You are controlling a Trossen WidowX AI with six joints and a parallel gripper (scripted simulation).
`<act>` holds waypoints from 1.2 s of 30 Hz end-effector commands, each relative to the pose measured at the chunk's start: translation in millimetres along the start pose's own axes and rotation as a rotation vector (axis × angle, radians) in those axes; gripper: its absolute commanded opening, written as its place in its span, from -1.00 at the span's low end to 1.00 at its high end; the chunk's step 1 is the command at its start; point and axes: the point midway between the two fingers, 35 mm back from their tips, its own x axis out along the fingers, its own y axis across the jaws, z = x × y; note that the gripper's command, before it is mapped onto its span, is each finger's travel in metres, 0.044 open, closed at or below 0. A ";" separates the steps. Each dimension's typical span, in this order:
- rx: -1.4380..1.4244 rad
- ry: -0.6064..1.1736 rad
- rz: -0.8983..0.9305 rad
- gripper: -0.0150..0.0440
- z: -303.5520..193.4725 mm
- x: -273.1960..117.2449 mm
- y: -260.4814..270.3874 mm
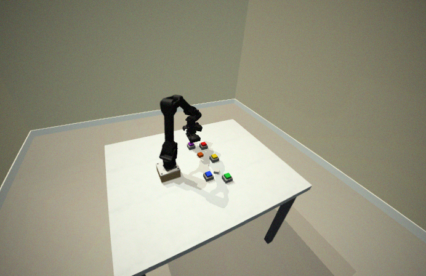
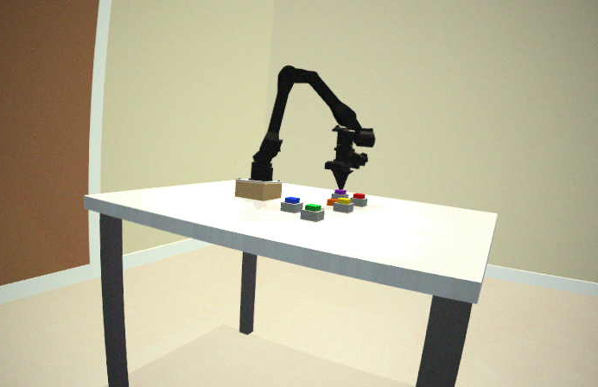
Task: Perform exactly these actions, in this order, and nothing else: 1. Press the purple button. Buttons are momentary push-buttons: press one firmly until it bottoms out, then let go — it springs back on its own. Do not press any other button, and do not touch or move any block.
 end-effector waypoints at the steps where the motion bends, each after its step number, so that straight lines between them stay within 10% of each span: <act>1: 0.004 0.007 -0.001 -0.42 -1.2 7.9 -0.2; 30: 0.004 0.007 -0.001 -0.42 -0.9 -23.5 -0.2; 36: 0.004 0.005 0.000 0.11 21.1 -69.9 8.3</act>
